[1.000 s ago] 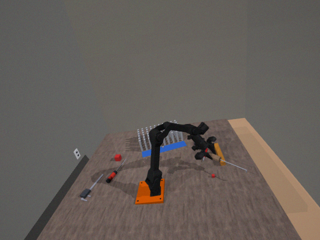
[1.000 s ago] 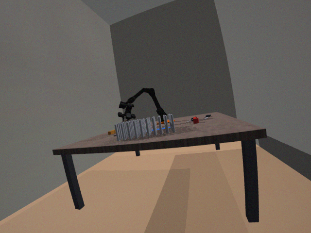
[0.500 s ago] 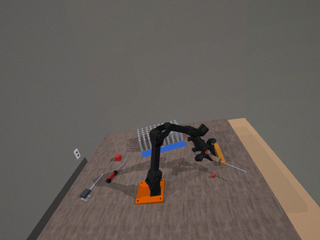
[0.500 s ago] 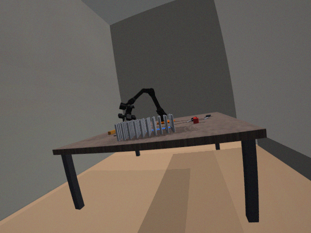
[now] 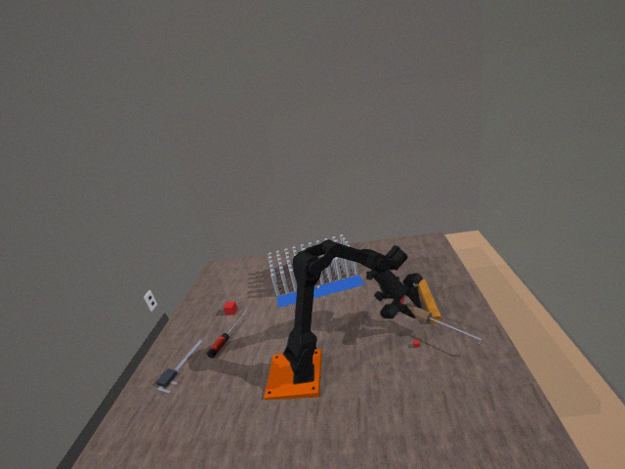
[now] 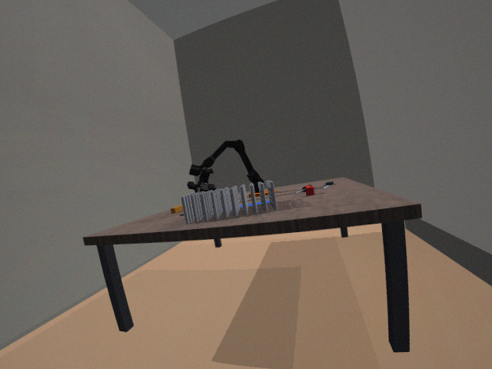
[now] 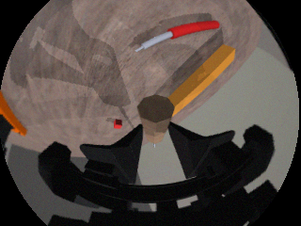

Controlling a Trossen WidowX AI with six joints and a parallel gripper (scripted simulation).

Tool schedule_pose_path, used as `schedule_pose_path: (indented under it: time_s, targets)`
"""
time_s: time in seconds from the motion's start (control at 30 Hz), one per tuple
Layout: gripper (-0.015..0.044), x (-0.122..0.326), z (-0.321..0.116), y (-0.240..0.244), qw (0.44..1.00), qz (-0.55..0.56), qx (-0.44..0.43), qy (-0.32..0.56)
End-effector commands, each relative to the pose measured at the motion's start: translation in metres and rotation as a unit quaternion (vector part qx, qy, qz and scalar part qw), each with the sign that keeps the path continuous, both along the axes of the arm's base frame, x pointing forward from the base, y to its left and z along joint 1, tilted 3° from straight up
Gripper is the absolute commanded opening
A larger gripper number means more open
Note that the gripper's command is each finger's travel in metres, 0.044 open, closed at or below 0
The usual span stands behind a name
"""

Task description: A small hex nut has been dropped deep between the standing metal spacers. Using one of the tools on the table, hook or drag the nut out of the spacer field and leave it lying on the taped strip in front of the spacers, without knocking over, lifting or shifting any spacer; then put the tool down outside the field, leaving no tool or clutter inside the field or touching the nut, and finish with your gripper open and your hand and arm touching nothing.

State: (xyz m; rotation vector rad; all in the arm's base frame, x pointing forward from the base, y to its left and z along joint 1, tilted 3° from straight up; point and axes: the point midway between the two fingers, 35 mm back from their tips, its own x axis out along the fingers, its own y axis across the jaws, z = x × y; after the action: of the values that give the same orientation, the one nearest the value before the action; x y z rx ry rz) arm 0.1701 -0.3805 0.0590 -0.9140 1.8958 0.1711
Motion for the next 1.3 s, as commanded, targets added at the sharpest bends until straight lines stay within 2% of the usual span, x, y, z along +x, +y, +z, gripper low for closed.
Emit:
schedule_pose_path:
  time_s: [0.0, 1.27]
  targets:
    - [0.0, -0.002, -0.004, 0.001, 1.0, -0.003, -0.002, 0.003]
    - [0.0, -0.005, -0.035, 0.008, 1.0, -0.003, -0.002, 0.003]
